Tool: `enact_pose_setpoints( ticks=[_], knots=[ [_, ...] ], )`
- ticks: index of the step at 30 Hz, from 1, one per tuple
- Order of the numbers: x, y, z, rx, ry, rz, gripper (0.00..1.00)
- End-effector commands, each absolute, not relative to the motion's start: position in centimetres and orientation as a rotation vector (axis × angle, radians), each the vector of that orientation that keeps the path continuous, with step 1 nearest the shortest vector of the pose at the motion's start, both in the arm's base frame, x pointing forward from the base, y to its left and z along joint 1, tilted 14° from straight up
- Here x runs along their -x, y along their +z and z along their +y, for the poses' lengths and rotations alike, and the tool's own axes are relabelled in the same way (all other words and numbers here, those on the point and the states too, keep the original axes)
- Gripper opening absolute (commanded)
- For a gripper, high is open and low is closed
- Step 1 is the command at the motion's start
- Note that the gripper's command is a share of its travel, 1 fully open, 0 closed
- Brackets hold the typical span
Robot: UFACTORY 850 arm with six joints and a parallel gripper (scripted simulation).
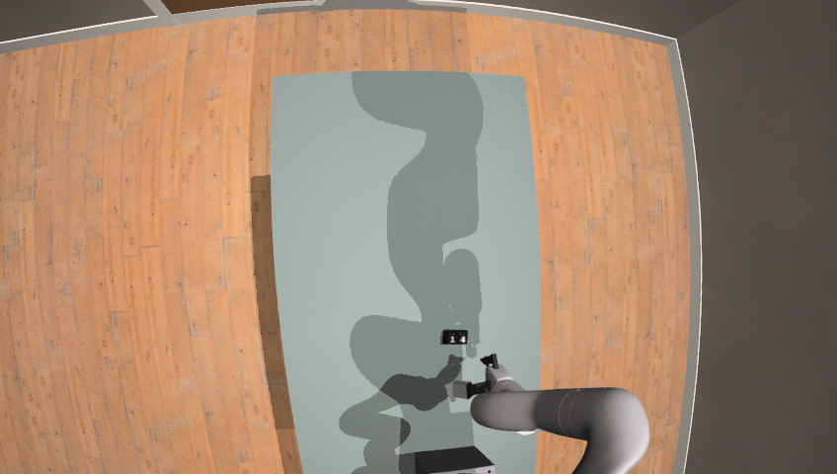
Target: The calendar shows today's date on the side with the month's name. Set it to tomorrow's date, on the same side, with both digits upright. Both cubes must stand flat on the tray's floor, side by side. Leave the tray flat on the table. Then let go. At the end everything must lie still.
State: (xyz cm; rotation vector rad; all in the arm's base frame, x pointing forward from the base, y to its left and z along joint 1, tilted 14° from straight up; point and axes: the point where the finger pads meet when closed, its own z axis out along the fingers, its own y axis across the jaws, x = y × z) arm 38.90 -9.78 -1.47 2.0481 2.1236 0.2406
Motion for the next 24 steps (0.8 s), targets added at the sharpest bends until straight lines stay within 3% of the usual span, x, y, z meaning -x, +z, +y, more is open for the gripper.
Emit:
enact_pose_setpoints(
  ticks=[1, 24],
  knots=[
    [-38.9, -1.5, -9.8, -2.056, 0.248, 2.118, 1.0],
    [-40.4, -7.2, -9.8, -2.056, 0.249, 2.118, 1.0]
  ],
)
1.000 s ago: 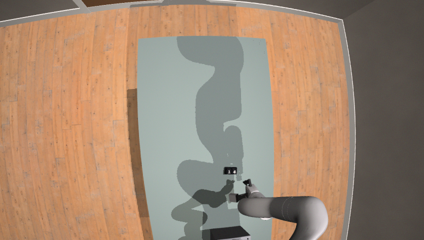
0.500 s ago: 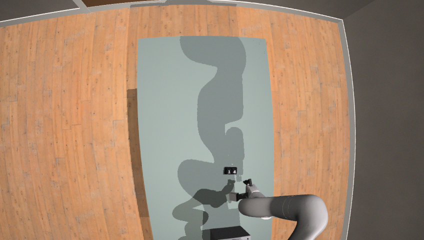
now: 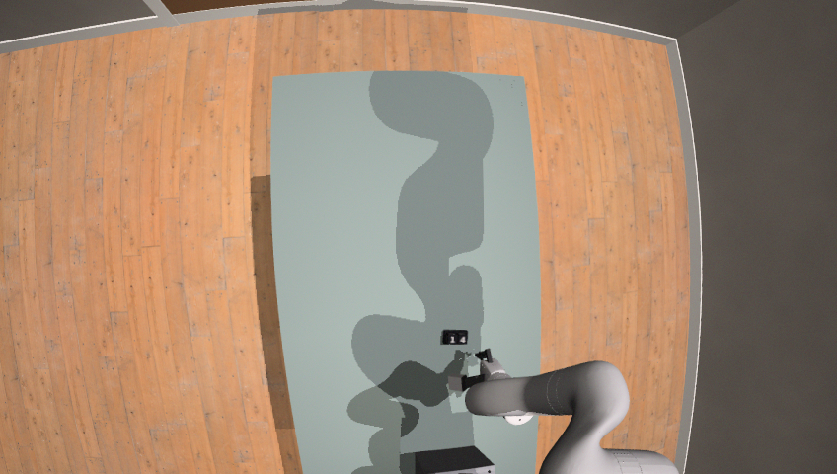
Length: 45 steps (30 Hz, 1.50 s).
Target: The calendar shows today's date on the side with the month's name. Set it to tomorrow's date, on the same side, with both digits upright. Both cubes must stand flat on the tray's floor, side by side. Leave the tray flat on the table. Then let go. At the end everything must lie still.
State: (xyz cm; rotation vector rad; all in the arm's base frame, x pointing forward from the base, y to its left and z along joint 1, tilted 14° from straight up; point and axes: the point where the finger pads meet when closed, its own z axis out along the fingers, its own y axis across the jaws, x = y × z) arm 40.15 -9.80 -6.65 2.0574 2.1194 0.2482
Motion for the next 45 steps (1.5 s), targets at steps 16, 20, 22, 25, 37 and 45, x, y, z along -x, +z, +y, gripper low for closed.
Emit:
enact_pose_setpoints(
  ticks=[16, 20, 22, 25, 37, 45],
  knots=[
    [-40.9, -9.4, -9.8, -2.056, 0.249, 2.118, 1.0],
    [-41.1, -10.0, -9.8, -2.056, 0.249, 2.118, 1.0],
    [-41.1, -10.0, -9.8, -2.056, 0.249, 2.118, 1.0],
    [-41.1, -10.0, -9.8, -2.056, 0.249, 2.118, 1.0],
    [-41.1, -10.0, -9.8, -2.056, 0.249, 2.118, 1.0],
    [-41.1, -10.0, -9.8, -2.056, 0.249, 2.118, 1.0]
  ],
)
